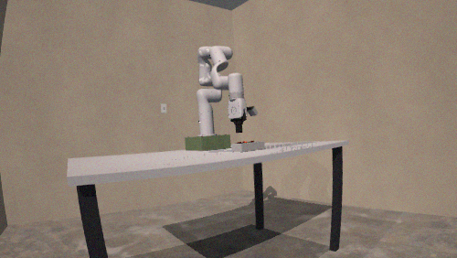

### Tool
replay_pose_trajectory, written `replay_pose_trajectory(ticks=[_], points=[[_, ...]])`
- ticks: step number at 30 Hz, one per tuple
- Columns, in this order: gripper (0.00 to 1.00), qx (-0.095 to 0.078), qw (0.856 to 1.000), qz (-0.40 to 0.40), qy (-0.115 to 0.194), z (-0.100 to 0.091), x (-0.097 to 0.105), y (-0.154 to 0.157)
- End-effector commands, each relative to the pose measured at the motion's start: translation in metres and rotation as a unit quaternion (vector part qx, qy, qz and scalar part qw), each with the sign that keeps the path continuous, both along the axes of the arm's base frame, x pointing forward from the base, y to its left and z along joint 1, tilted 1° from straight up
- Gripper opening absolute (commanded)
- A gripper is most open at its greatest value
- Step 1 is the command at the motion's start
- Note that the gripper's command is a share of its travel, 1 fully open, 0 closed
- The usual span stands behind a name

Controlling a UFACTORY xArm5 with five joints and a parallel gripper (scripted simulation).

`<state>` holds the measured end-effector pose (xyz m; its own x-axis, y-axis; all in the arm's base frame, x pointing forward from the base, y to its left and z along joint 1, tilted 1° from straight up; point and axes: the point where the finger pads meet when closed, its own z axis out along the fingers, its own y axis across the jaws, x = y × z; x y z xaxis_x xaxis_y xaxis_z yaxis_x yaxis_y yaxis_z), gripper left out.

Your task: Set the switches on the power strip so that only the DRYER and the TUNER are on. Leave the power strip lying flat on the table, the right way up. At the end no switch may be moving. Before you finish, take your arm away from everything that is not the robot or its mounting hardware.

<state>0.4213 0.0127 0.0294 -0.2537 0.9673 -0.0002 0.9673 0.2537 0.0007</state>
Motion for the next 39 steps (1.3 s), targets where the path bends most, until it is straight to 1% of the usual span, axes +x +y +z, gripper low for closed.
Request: replay_pose_trajectory(ticks=[1, 13, 39], points=[[0.0, 0.0, 1.0, 0.0, -0.002, 0.001, 0.001, 0.0], [0.0, 0.0, 1.0, 0.0, -0.002, -0.005, 0.001, 0.0], [0.0, 0.0, 1.0, 0.0, -0.002, -0.034, 0.002, 0.0]])
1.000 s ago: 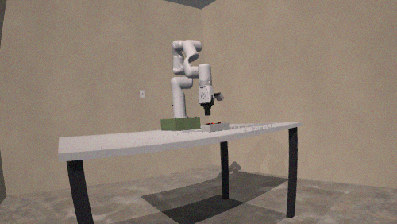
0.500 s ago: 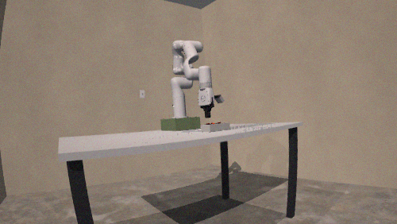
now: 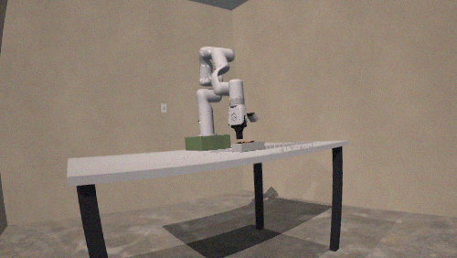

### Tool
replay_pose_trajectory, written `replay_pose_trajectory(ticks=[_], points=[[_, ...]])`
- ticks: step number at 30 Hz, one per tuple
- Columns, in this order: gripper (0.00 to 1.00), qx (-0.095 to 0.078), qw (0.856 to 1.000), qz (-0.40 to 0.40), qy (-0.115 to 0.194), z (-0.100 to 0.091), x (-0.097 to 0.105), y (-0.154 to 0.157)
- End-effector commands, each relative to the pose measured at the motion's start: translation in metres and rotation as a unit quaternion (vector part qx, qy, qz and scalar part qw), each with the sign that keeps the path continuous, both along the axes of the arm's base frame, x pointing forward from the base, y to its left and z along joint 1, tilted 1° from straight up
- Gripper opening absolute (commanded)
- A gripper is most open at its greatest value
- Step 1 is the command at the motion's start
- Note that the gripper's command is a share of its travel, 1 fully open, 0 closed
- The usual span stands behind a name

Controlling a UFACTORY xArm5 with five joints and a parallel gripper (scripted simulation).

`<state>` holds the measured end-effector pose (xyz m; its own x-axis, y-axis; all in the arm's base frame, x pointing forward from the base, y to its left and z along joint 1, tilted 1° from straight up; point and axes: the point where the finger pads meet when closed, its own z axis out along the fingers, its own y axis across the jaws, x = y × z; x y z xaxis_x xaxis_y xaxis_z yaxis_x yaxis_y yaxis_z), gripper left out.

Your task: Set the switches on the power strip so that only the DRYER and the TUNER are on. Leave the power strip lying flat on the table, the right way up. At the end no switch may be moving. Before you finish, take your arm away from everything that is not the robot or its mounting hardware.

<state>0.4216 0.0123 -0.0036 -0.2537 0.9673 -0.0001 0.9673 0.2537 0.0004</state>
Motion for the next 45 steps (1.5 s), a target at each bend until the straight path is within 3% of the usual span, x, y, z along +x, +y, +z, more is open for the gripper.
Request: replay_pose_trajectory(ticks=[1, 45], points=[[0.0, 0.0, 1.0, 0.0, -0.002, -0.0005, 0.0015, 0.0], [0.0, 0.0, 1.0, 0.0, -0.002, -0.0094, 0.0017, 0.0]])
